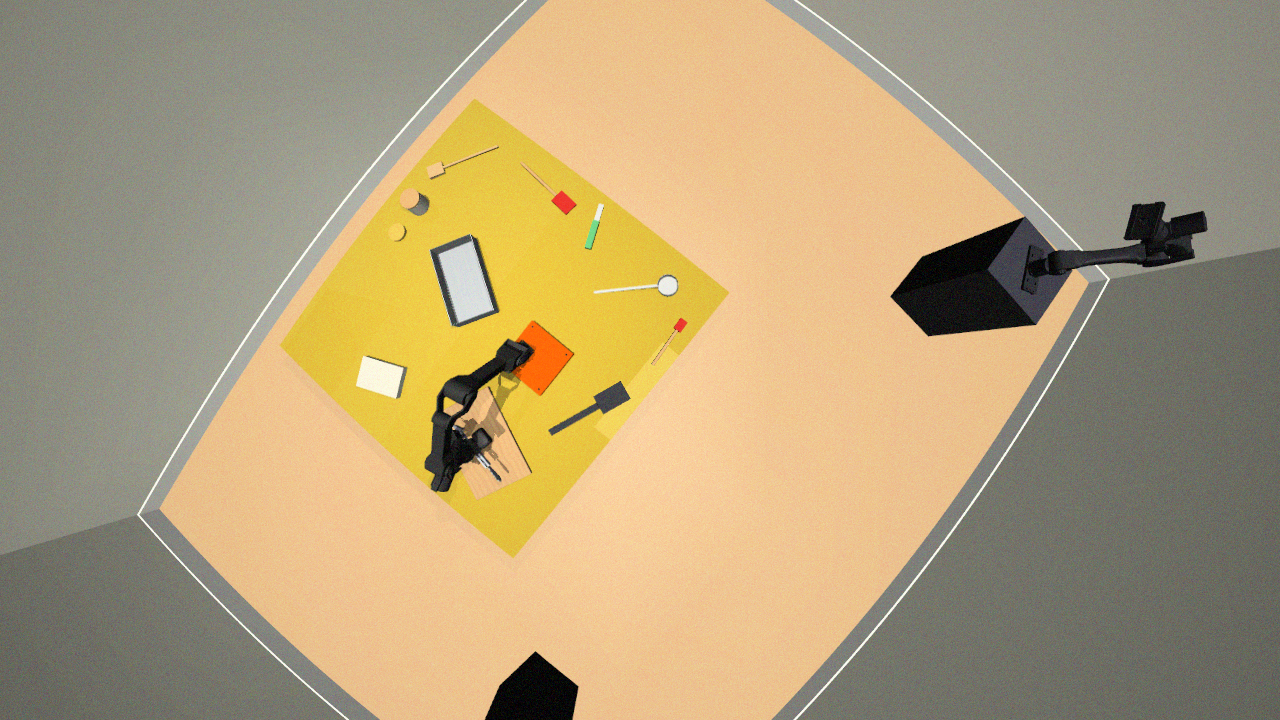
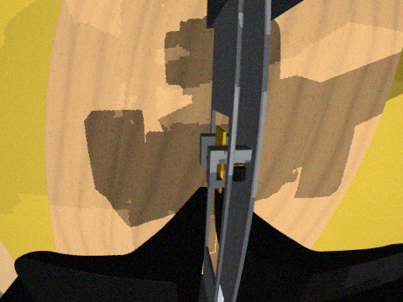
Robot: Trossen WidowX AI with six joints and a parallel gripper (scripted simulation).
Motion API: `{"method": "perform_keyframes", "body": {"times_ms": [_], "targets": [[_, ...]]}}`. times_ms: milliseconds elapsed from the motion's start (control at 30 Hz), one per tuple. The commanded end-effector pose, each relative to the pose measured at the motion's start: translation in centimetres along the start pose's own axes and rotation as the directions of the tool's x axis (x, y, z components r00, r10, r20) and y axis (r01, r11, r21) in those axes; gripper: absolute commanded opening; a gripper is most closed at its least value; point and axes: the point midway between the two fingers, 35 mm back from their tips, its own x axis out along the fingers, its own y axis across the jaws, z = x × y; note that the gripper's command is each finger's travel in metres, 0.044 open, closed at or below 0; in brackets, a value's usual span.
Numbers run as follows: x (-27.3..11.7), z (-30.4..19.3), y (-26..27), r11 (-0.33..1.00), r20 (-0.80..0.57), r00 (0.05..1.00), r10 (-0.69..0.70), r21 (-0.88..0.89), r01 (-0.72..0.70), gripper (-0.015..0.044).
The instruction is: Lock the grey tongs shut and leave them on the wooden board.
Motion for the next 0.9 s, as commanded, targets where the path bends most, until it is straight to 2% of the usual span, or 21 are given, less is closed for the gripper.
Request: {"method": "perform_keyframes", "body": {"times_ms": [0, 733, 867], "targets": [[0.14, 0.04, 0.07, 1.0, 0.002, 1.0, 0.003, 0.003, -0.003, -0.015], [0.03, 0.0, 0.0, 1.0, 0.0, 1.0, 0.0, 0.0, 0.0, 0.0427], [-0.17, 0.26, 0.03, 1.0, 0.0, 1.0, 0.0, 0.0, 0.0, 0.044]]}}
